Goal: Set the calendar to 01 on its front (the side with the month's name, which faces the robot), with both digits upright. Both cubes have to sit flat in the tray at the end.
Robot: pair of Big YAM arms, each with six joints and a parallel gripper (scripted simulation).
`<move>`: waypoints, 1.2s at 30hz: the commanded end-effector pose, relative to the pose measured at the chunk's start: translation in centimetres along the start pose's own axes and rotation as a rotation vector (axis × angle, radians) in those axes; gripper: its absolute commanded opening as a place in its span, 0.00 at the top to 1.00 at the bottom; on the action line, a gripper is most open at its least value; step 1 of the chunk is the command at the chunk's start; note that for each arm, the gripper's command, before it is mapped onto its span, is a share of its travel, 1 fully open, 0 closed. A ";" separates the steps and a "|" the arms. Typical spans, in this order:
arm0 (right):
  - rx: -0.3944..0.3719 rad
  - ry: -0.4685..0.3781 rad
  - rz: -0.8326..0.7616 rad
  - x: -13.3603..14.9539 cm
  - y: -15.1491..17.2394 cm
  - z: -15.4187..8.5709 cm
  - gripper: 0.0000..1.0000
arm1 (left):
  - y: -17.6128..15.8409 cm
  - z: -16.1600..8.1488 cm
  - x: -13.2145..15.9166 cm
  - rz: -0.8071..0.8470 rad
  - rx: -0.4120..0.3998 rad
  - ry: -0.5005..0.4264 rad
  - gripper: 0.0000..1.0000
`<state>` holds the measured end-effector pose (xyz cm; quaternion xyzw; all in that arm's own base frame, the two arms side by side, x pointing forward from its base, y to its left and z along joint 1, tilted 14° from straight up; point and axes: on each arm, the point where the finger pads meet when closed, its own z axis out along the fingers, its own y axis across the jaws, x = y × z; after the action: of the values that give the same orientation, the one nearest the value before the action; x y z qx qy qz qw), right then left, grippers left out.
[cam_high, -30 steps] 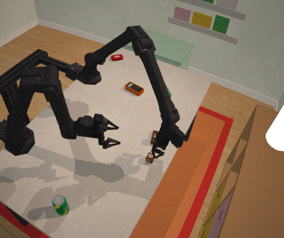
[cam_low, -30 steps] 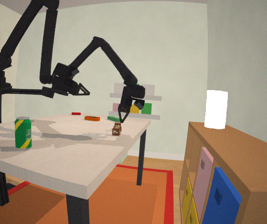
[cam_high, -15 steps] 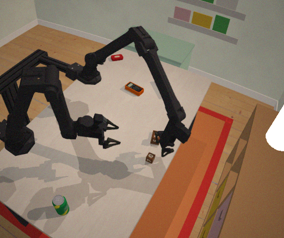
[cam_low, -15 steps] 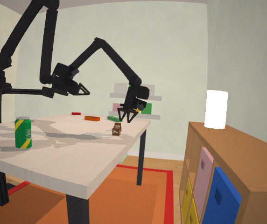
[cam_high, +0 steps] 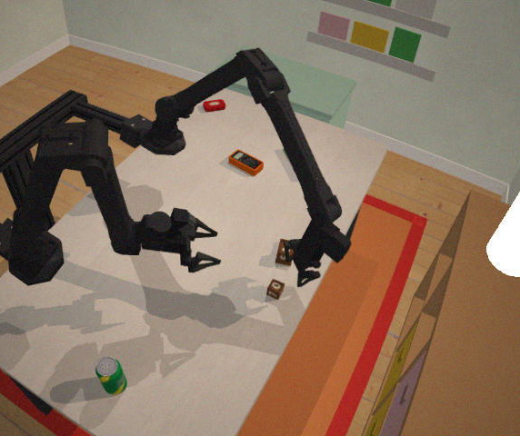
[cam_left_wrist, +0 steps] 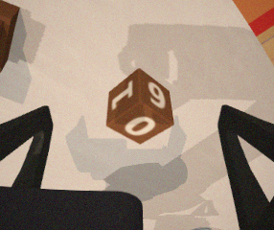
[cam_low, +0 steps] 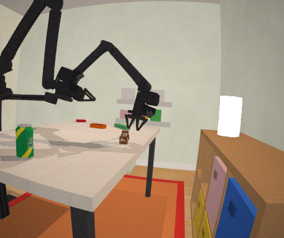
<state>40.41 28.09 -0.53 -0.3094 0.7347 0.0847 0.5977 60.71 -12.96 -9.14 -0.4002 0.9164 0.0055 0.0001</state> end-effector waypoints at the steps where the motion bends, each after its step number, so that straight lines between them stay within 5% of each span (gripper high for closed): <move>1: 0.005 -0.024 0.001 -0.8 -0.2 0.1 0.00 | -0.5 1.0 -1.0 -0.023 -0.005 0.007 0.00; 2: 0.005 -0.024 0.001 -0.8 -0.2 0.1 0.00 | -0.5 1.0 -1.0 -0.023 -0.005 0.007 0.00; 5: 0.005 -0.024 0.001 -0.8 -0.2 0.1 0.00 | -0.3 0.1 -1.1 0.050 0.010 -0.004 0.34; 6: 0.005 -0.024 0.001 -0.8 -0.2 0.1 0.00 | -0.3 0.1 -1.4 0.093 0.017 -0.012 0.36; 36: 0.005 -0.024 0.001 -0.8 -0.2 0.1 0.00 | 5.2 -1.6 -2.2 1.289 -0.061 -0.160 0.36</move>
<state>40.41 28.09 -0.53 -0.3094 0.7347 0.0847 0.5978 57.85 -9.16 -9.00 0.1377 0.9883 0.0572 0.0337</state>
